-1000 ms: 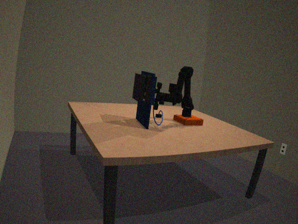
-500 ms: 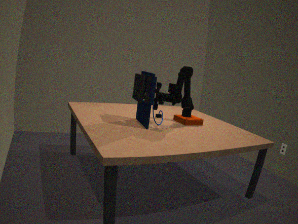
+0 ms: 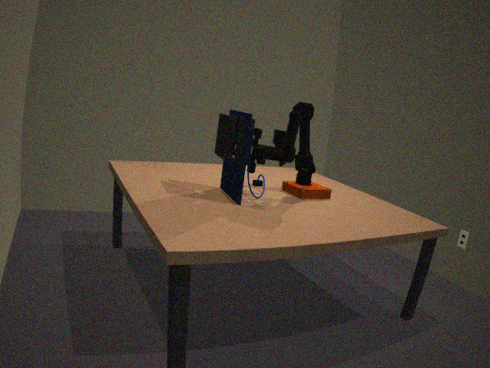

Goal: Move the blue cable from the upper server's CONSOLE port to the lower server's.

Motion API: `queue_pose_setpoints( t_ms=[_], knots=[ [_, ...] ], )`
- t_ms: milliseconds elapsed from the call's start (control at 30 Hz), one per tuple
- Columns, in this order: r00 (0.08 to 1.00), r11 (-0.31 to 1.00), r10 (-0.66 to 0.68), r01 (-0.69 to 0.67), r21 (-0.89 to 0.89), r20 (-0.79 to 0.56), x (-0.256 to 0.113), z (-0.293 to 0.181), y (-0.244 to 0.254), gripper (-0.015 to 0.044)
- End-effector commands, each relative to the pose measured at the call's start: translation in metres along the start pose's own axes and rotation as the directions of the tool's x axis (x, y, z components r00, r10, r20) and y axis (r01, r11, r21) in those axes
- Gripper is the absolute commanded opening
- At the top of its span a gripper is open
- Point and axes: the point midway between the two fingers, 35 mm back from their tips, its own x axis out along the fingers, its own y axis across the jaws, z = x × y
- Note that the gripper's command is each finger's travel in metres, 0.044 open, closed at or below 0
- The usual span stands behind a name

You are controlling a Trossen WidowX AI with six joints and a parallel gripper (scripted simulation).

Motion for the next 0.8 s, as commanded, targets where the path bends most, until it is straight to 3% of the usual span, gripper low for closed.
queue_pose_setpoints(
  t_ms=[0,767],
  knots=[
    [1.0,1.0,0.001,-0.001,-0.003,0.005,0.0013,0.0015,0.0012,0.0],
    [1.0,1.0,-0.001,0.001,-0.003,0.005,0.0061,0.0026,0.0014,0.0]
  ],
)
